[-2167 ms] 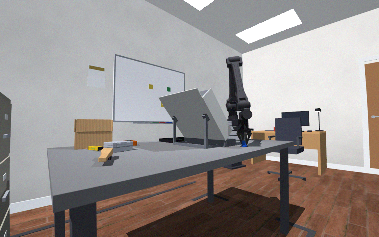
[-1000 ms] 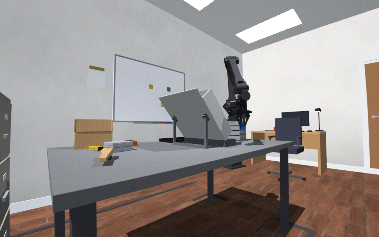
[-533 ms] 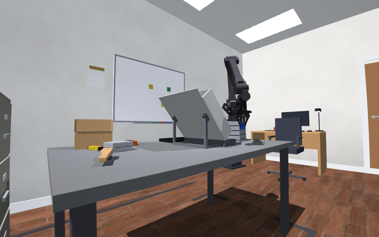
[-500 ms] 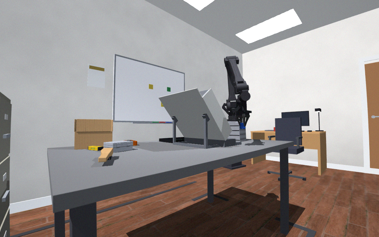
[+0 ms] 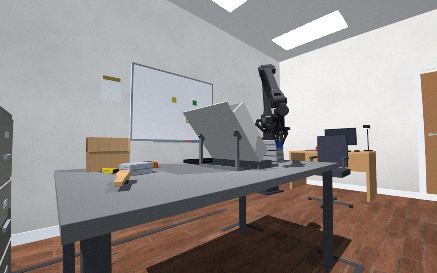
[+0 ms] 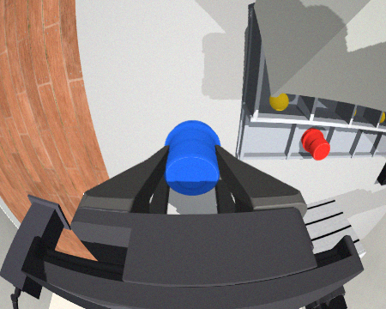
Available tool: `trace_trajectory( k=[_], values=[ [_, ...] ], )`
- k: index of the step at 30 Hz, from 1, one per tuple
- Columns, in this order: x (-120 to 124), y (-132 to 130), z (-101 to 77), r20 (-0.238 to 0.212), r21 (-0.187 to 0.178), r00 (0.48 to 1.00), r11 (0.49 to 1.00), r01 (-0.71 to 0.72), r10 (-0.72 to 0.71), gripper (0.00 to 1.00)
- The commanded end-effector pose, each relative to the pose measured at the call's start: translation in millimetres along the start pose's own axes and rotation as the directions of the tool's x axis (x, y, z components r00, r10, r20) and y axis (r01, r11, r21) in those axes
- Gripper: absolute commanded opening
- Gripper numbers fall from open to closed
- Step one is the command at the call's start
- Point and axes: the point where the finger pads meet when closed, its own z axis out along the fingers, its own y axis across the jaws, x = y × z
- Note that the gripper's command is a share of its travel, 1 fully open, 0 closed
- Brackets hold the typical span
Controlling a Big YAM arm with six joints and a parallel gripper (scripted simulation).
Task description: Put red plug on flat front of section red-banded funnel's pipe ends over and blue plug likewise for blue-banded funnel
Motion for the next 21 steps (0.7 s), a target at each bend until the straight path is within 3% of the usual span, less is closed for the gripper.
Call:
trace_trajectory(
  k=[1, 21],
  values=[
    [-13.7, 17.1, -7.0, 0.02, -0.016, 1.0, 1.0, -0.002, 0.003, 0.0],
    [-13.0, 17.2, -7.3, 0.009, -0.006, 1.0, 1.0, -0.002, 0.002, 0.0]
  ],
)
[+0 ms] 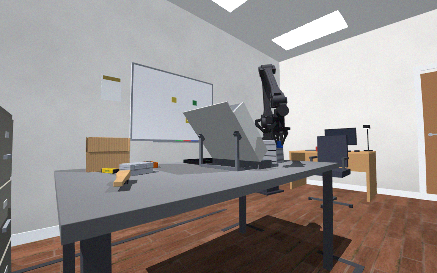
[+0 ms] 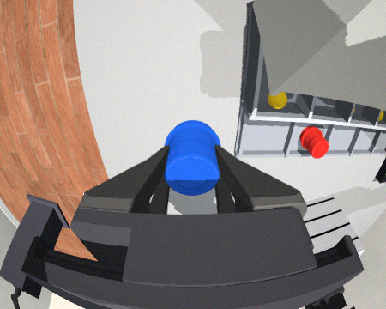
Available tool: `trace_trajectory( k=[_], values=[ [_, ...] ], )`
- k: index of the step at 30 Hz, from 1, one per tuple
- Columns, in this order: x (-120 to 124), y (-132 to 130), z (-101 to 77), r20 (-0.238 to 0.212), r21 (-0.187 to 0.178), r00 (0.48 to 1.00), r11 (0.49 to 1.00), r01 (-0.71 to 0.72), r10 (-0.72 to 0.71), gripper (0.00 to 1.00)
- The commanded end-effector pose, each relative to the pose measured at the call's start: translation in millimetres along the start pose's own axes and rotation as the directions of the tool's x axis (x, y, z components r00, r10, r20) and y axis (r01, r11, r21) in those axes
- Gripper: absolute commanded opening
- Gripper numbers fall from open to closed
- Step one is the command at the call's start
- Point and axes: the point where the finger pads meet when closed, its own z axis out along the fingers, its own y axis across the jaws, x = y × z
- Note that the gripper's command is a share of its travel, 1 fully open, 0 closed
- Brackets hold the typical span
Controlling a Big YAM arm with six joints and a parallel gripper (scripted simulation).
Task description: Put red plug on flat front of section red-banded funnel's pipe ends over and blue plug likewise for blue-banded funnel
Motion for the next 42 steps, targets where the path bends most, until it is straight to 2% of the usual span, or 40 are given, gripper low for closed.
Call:
trace_trajectory(
  k=[1, 38, 42],
  values=[
    [-13.3, 17.4, -7.4, 0.021, -0.017, 1.0, 1.0, -0.002, 0.003, 0.0],
    [-21.7, 29.6, -8.9, 0.014, -0.011, 1.0, 1.0, -0.003, 0.003, 0.0],
    [-11.0, -13.5, -8.3, 0.012, -0.009, 1.0, 1.0, -0.003, 0.003, 0.0]
  ],
)
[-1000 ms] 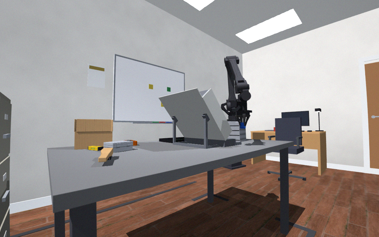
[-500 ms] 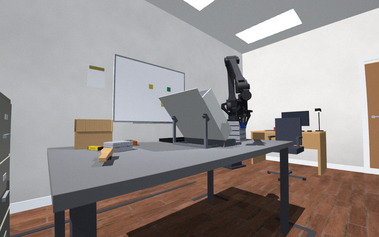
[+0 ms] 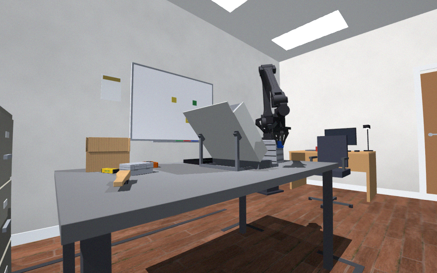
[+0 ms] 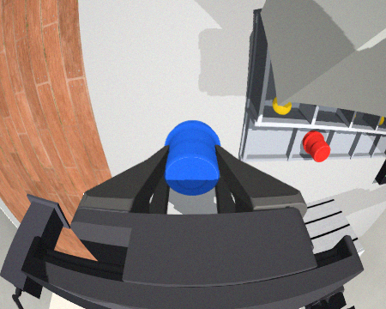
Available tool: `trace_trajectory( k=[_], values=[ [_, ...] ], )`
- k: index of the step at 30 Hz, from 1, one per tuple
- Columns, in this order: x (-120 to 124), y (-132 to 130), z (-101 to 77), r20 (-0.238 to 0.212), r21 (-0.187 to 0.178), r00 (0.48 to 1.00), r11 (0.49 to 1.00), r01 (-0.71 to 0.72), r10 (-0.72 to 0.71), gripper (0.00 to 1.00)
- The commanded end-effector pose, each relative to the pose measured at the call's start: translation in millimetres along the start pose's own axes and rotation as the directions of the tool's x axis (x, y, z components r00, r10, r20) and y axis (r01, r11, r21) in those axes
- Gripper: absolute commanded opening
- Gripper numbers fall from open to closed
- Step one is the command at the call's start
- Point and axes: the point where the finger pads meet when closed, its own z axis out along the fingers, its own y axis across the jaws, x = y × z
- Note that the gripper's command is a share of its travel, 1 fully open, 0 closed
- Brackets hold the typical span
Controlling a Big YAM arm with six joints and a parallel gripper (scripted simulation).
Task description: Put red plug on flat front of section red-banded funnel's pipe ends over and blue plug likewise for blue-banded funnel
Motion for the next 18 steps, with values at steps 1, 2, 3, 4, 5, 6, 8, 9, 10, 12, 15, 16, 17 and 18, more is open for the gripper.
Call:
trace_trajectory(
  k=[1, 2, 3, 4, 5, 6, 8, 9, 10, 12, 15, 16, 17, 18],
  values=[
    [-0.3, -32.3, -7.9, 0.015, -0.01, 1.0, 1.0, -0.004, 0.005, 0.0],
    [2.4, -43.0, -7.7, 0.014, -0.009, 1.0, 1.0, -0.004, 0.004, 0.0],
    [5.1, -53.8, -7.6, 0.014, -0.009, 1.0, 1.0, -0.004, 0.004, 0.0],
    [7.8, -64.5, -7.4, 0.013, -0.008, 1.0, 1.0, -0.004, 0.004, 0.0],
    [10.5, -75.3, -7.3, 0.013, -0.008, 1.0, 1.0, -0.004, 0.004, 0.0],
    [13.2, -86.1, -7.1, 0.012, -0.007, 1.0, 1.0, -0.004, 0.004, 0.0],
    [18.7, -107.6, -6.8, 0.011, -0.006, 1.0, 1.0, -0.004, 0.004, 0.0],
    [21.4, -118.4, -6.7, 0.01, -0.006, 1.0, 1.0, -0.004, 0.004, 0.0],
    [24.1, -129.1, -6.5, 0.01, -0.005, 1.0, 1.0, -0.004, 0.004, 0.0],
    [26.8, -139.9, -6.4, 0.009, -0.005, 1.0, 1.0, -0.004, 0.004, 0.0],
    [30.4, -156.5, -6.3, 0.01, -0.005, 1.0, 1.0, -0.006, 0.006, 0.0],
    [32.2, -164.8, -6.3, 0.011, -0.005, 1.0, 1.0, -0.007, 0.007, 0.0],
    [34.0, -173.1, -6.2, 0.011, -0.005, 1.0, 1.0, -0.008, 0.008, 0.0],
    [35.8, -181.4, -6.2, 0.011, -0.005, 1.0, 1.0, -0.01, 0.01, 0.0]
  ],
)
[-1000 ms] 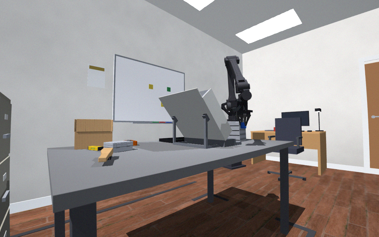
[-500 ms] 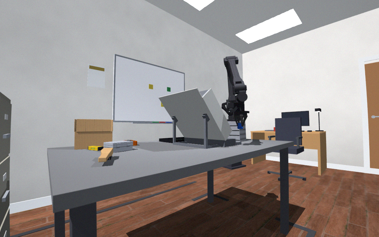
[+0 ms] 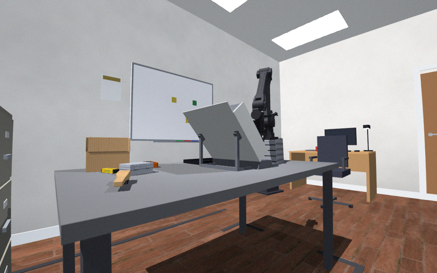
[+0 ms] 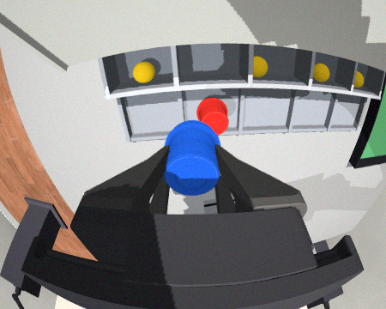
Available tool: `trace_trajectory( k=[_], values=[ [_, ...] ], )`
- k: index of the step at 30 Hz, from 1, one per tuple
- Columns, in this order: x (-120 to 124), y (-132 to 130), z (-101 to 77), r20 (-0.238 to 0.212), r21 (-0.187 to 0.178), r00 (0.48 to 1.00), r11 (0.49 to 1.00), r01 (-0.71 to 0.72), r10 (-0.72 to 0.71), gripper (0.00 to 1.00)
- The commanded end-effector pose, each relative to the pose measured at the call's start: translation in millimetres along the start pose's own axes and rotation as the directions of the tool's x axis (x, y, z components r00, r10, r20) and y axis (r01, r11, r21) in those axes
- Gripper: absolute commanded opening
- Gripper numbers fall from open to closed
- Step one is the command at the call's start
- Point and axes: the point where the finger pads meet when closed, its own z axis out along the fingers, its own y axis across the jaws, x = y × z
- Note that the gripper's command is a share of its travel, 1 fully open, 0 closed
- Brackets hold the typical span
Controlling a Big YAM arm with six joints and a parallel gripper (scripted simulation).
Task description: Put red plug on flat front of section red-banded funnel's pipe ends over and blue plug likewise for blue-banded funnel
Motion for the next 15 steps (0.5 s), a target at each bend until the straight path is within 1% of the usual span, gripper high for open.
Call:
trace_trajectory(
  k=[1, 10, 12, 15],
  values=[
    [-2.8, -26.2, -4.8, 0.025, -0.014, 0.998, 0.999, 0.05, -0.049, 0.0],
    [8.8, -101.8, -3.7, 0.028, -0.015, 0.999, 0.999, 0.04, -0.039, 0.0],
    [8.8, -101.8, -3.7, 0.028, -0.015, 0.999, 0.999, 0.04, -0.039, 0.0],
    [10.6, -116.5, -4.2, 0.03, -0.016, 0.999, 0.999, 0.043, -0.043, 0.0]
  ],
)
